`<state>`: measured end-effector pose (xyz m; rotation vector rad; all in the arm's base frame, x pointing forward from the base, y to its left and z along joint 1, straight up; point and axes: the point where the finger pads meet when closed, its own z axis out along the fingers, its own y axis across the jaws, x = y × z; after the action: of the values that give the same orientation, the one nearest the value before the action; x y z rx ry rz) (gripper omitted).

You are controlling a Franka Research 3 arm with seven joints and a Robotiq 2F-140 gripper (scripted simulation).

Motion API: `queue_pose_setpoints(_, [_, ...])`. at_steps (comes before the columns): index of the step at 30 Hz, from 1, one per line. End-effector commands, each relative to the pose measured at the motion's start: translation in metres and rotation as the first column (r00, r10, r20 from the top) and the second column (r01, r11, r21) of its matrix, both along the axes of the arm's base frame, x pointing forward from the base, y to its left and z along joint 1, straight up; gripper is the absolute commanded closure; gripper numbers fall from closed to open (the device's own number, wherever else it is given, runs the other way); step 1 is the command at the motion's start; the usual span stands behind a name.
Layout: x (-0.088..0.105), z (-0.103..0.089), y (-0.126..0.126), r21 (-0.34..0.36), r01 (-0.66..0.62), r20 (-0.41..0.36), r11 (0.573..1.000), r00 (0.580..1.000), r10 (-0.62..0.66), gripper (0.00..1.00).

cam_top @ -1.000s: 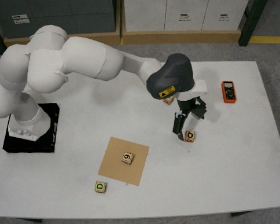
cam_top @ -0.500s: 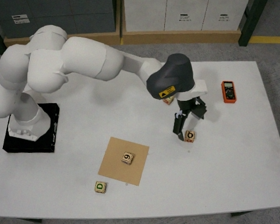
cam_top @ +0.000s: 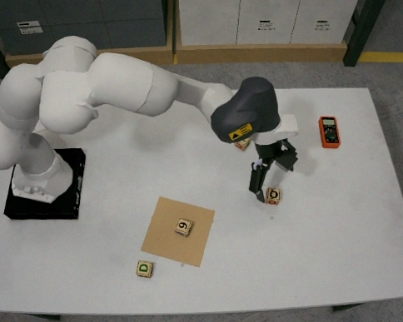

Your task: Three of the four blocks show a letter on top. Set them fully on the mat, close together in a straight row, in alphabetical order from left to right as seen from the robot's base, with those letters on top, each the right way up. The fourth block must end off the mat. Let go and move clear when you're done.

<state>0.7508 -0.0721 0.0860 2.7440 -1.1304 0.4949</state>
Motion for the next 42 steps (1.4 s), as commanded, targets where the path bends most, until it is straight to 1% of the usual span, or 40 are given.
queue_pose_setpoints(1, [0.0,0.0,0.0,-0.003,-0.005,-0.002,1.0,1.0,0.005,0.0])
queue_pose_setpoints(26, [0.0,0.0,-0.001,-0.003,-0.005,-0.002,1.0,1.0,0.005,0.0])
queue_pose_setpoints(29, [-0.005,0.002,-0.006,-0.007,-0.006,-0.002,1.0,1.0,0.006,0.0])
queue_pose_setpoints(31, [-0.016,0.005,-0.016,-0.014,-0.006,-0.002,1.0,1.0,0.006,0.0])
queue_pose_setpoints(33, [-0.034,0.009,-0.033,-0.025,-0.006,-0.002,1.0,1.0,0.006,0.0])
queue_pose_setpoints(35, [-0.061,0.014,-0.053,-0.037,-0.005,-0.004,0.999,1.0,0.005,0.0])
queue_pose_setpoints(39, [-0.132,0.019,-0.089,-0.049,-0.004,-0.007,0.999,1.0,0.003,0.0])
queue_pose_setpoints(41, [-0.132,0.019,-0.089,-0.049,-0.004,-0.007,0.999,1.0,0.003,0.0])
queue_pose_setpoints(42, [-0.153,0.019,-0.096,-0.049,-0.003,-0.008,0.999,1.0,0.003,0.0])
